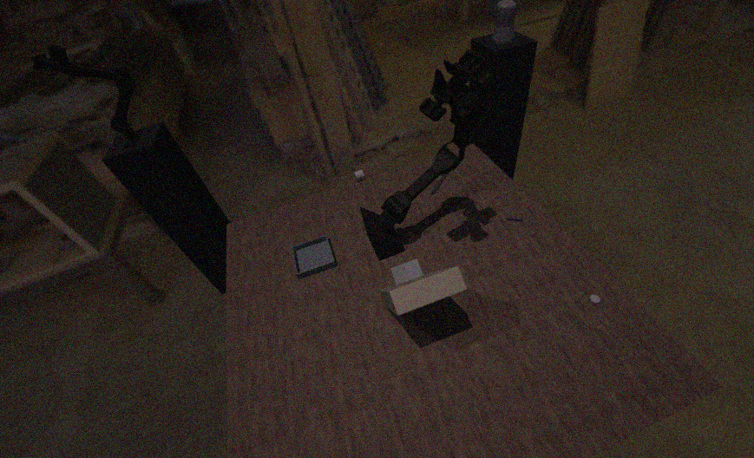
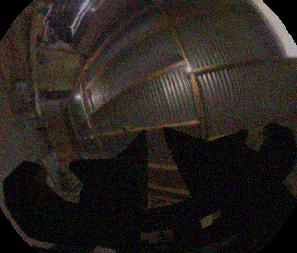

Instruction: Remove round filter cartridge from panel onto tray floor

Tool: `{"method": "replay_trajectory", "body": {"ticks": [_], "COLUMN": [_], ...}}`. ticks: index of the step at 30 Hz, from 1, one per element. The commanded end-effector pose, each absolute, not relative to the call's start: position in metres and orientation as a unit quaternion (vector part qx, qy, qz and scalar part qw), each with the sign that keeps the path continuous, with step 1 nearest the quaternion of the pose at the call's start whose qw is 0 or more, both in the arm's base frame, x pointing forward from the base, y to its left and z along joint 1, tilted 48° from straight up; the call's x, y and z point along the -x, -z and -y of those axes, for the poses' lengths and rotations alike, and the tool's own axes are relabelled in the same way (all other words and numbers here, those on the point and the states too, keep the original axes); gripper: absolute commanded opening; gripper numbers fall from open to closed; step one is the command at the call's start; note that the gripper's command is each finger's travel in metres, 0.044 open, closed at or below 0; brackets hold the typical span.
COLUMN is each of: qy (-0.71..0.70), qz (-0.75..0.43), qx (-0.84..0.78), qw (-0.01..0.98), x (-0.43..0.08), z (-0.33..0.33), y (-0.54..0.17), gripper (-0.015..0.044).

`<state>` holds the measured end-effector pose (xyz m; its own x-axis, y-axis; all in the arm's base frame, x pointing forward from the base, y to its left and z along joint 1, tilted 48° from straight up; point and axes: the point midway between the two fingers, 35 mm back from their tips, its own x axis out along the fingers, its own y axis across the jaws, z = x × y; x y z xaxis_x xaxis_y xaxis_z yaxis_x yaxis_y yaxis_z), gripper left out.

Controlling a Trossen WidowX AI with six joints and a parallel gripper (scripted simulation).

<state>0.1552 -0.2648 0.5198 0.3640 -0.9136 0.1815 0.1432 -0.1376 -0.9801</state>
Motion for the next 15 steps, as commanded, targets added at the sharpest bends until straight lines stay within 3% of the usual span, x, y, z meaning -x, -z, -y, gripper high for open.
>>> {"method": "replay_trajectory", "body": {"ticks": [1,15], "qy": [0.362,0.001], "qz": [-0.327,-0.280], "qx": [0.603,0.512], "qw": [0.632,0.812], "x": [-0.201,-0.298], "z": [0.280,0.243], "y": [-0.462,-0.261], "gripper": [0.0111,0.0111]}}
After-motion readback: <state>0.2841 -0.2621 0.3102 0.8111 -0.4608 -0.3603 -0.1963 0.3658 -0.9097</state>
